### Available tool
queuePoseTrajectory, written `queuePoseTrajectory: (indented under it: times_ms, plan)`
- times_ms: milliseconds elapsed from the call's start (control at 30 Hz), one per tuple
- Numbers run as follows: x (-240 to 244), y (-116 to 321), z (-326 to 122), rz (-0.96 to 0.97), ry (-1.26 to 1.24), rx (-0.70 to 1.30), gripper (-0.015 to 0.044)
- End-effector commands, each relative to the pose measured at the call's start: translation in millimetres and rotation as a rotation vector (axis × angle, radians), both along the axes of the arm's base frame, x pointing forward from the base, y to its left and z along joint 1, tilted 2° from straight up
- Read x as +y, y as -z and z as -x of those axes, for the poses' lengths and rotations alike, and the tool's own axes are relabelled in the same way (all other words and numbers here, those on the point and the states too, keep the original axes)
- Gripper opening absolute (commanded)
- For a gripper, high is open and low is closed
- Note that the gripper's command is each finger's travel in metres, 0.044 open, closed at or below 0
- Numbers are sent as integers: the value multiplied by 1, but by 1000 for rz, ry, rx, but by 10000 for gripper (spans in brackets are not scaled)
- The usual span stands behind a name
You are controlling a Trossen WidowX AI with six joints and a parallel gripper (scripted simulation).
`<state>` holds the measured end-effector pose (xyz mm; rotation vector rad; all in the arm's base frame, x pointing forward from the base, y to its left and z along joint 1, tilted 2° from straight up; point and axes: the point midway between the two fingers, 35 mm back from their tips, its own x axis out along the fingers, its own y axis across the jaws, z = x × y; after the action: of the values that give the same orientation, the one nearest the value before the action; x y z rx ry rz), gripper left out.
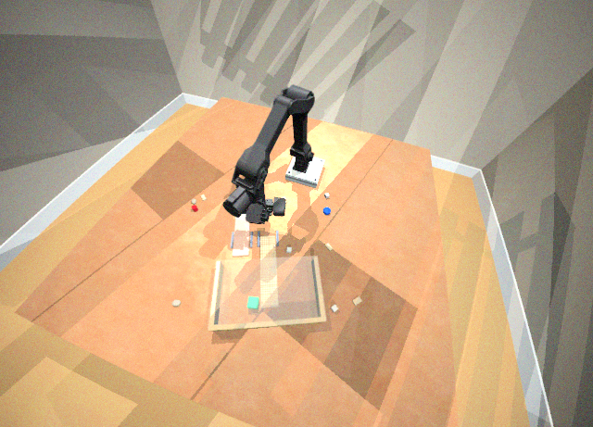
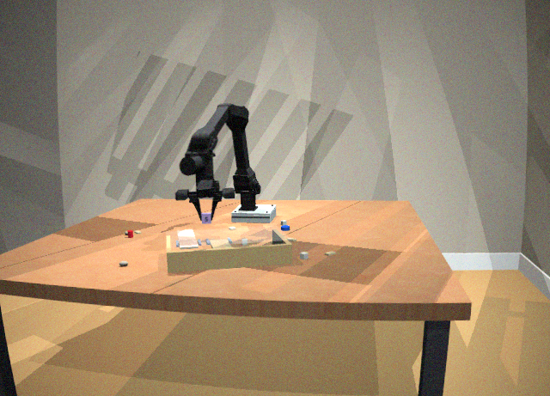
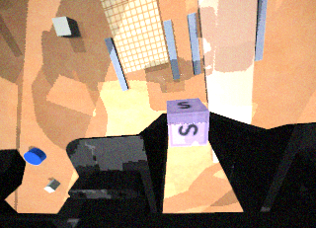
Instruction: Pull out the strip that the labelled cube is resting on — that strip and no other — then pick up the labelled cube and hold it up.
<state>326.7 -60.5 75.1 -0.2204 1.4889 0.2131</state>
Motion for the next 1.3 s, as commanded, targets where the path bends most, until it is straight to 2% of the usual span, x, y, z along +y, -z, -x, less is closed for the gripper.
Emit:
queuePoseTrajectory:
  times_ms: [0, 233, 500, 1267]
  plan:
    - [2, 3, 18, 4, 4, 3, 0]
    - [5, 5, 30, 4, 4, 4, 0]
    - [5, -30, 33, 4, 4, 4, 0]
    - [5, -30, 33, 4, 4, 4, 0]
